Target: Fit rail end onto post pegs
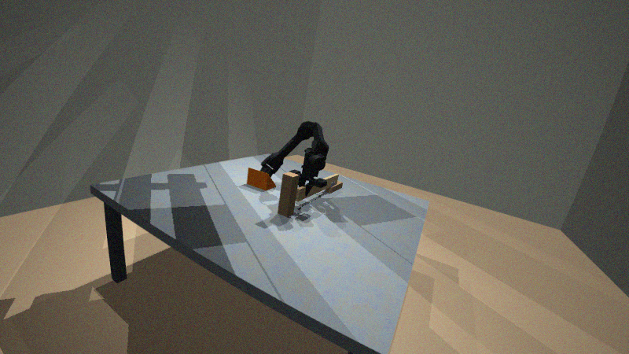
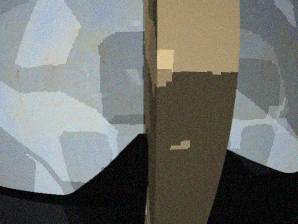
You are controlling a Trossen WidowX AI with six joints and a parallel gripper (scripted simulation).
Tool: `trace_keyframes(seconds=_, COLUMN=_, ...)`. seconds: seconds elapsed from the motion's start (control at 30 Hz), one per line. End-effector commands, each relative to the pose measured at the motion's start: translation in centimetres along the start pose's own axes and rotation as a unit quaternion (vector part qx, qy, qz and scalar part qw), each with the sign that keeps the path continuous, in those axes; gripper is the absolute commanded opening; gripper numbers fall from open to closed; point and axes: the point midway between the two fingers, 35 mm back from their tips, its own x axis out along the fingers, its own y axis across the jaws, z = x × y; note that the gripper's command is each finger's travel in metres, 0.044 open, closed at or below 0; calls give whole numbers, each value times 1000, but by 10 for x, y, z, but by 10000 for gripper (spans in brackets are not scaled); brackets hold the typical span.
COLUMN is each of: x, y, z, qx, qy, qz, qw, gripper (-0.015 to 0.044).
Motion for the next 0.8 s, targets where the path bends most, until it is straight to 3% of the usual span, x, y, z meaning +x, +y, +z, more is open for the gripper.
trace_keyframes(seconds=0.0, x=-2, y=0, z=2, qx=1, qy=0, qz=-2, qw=1000, gripper=0)
trace_keyframes(seconds=0.77, x=0, y=-1, z=-1, qx=1, qy=0, qz=-2, qw=1000, gripper=0)
